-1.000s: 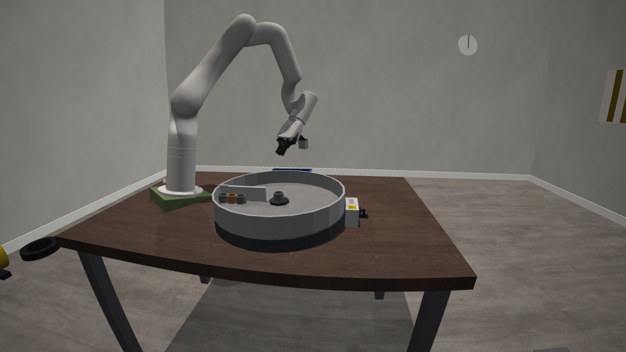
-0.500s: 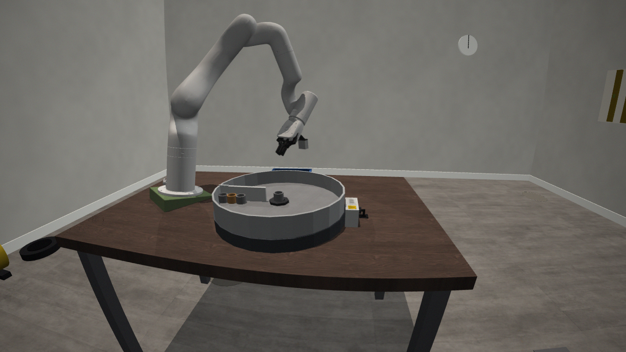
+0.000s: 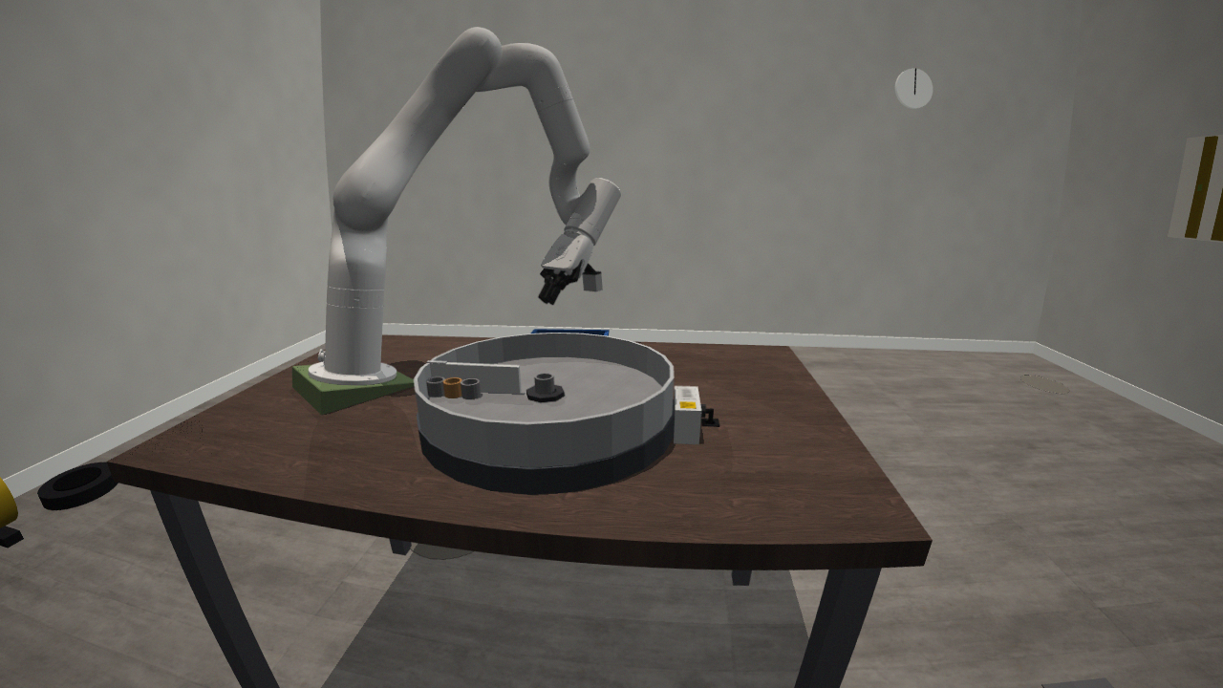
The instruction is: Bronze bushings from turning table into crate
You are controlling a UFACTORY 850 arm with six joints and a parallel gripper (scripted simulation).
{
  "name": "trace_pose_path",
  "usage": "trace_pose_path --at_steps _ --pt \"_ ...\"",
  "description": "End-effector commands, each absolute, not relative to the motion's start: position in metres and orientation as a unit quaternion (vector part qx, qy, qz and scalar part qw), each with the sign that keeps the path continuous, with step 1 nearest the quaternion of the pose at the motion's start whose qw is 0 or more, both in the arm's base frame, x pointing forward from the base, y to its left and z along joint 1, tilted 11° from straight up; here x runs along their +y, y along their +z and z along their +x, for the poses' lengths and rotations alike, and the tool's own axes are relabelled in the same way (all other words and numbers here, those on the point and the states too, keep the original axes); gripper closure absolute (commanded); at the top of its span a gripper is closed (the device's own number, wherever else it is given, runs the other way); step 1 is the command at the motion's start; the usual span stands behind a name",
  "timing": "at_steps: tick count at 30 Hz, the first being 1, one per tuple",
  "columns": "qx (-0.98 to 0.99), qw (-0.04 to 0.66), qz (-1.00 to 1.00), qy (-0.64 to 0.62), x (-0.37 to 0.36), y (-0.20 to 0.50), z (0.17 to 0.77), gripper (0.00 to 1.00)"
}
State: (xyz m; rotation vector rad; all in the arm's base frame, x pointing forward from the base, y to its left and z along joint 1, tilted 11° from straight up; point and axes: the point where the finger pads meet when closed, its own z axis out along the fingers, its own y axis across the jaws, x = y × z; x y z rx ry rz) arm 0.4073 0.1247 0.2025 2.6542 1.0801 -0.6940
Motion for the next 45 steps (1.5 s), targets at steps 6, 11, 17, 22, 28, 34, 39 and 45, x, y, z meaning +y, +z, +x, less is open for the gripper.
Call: trace_pose_path --at_steps 6,11,17,22,28,34,39,45 --pt "0.365 0.096 0.896 -0.234 0.125 0.203 0.408 0.88" --pt "0.362 0.095 0.897 -0.234 0.123 0.203 0.407 0.89" --pt "0.33 0.08 0.909 -0.24 0.095 0.197 0.395 0.89" --pt "0.283 0.058 0.925 -0.248 0.056 0.19 0.378 0.89" --pt "0.24 0.038 0.936 -0.254 0.021 0.183 0.362 0.89" --pt "0.189 0.015 0.946 -0.261 -0.019 0.175 0.344 0.89" --pt "0.147 -0.004 0.953 -0.266 -0.052 0.169 0.328 0.89" --pt "0.104 -0.024 0.957 -0.27 -0.086 0.162 0.313 0.89"
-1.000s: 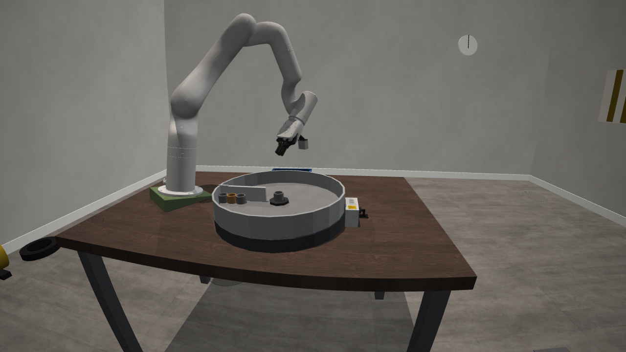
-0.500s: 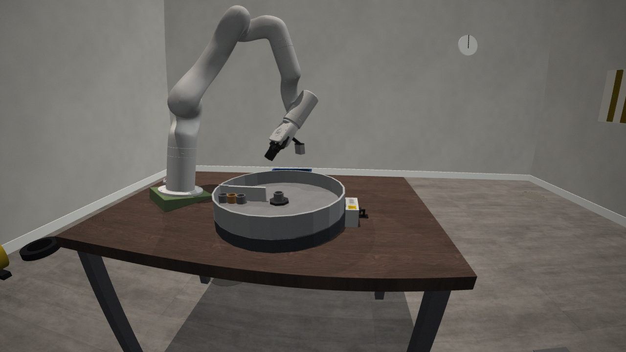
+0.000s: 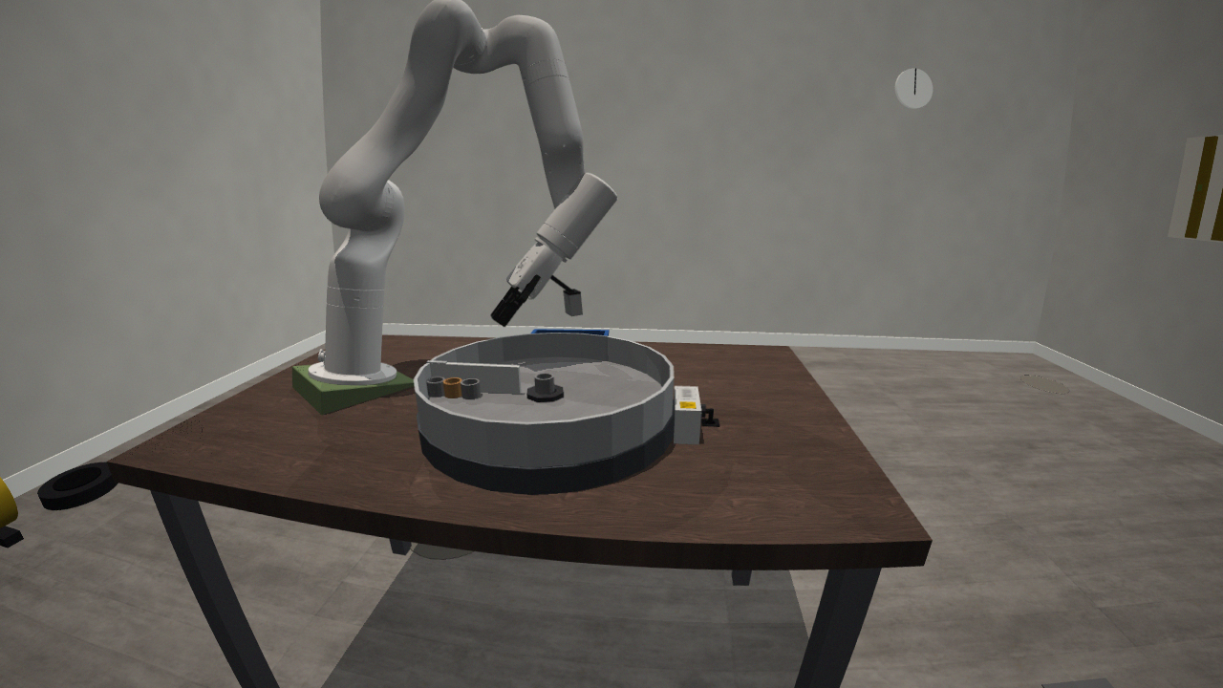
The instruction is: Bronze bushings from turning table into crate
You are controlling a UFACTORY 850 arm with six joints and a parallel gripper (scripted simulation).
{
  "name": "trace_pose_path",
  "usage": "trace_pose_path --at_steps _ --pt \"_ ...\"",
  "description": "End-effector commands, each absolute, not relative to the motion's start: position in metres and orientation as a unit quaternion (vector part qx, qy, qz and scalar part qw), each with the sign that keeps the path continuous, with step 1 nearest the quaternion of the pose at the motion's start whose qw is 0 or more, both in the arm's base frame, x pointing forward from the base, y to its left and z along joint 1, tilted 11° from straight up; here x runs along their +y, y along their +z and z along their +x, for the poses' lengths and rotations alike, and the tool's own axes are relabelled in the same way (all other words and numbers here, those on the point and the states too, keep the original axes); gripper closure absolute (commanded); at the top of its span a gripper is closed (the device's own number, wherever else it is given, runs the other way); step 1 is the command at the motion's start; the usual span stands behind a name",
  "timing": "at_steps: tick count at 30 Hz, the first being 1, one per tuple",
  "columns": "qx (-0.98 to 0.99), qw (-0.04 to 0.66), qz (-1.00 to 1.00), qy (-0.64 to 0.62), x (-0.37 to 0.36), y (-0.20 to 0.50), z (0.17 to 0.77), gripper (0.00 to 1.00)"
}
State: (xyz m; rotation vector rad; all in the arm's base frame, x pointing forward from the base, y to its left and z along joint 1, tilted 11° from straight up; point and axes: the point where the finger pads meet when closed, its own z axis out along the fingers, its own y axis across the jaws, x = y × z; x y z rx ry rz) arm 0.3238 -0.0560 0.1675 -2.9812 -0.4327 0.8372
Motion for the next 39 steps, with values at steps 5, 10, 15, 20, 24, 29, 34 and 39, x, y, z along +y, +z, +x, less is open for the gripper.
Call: trace_pose_path --at_steps 5,10,15,20,24,29,34,39 --pt "-0.062 0.042 -0.959 0.274 -0.119 0.156 0.299 0.89" --pt "-0.02 0.061 -0.959 0.277 -0.151 0.15 0.284 0.89" --pt "0.011 0.075 -0.957 0.279 -0.176 0.145 0.273 0.89" --pt "0.052 0.093 -0.954 0.281 -0.208 0.139 0.259 0.89" --pt "0.069 0.1 -0.952 0.282 -0.221 0.136 0.252 0.89" --pt "0.073 0.102 -0.951 0.282 -0.224 0.136 0.25 0.89" --pt "0.073 0.102 -0.951 0.282 -0.224 0.136 0.25 0.89" --pt "0.073 0.102 -0.951 0.282 -0.224 0.136 0.25 0.89"
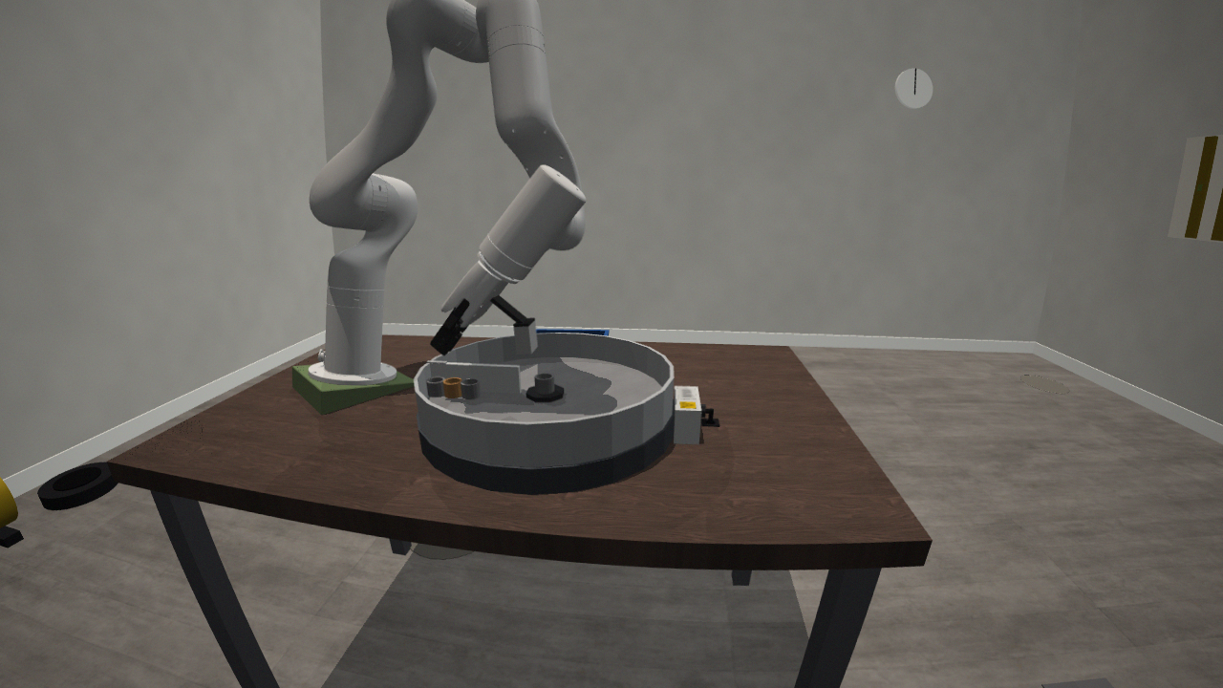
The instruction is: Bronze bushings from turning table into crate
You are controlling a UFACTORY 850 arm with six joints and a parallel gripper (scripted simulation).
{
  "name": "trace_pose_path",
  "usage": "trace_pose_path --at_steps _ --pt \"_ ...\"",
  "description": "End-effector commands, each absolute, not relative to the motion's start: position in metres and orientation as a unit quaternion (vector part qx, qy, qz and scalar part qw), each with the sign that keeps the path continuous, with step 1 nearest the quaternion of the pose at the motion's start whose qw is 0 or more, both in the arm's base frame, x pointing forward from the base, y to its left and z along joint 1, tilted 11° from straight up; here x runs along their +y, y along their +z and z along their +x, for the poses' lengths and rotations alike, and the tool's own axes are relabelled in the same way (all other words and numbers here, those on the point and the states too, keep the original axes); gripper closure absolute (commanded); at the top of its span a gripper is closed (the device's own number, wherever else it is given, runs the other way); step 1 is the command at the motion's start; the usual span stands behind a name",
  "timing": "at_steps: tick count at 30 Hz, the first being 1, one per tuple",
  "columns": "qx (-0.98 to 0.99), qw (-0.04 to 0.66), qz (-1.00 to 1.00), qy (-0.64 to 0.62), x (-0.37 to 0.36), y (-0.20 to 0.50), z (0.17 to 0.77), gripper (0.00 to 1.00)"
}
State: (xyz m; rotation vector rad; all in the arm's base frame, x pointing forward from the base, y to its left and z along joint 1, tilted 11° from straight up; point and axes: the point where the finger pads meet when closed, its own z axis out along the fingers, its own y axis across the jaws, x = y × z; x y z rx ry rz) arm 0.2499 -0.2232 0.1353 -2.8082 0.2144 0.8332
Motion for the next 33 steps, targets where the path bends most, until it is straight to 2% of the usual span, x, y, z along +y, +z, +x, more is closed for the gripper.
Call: trace_pose_path --at_steps 1,33 --pt "0.073 0.102 -0.951 0.282 -0.224 0.136 0.25 0.89" --pt "0.073 0.102 -0.951 0.282 -0.22 0.108 0.254 0.89"
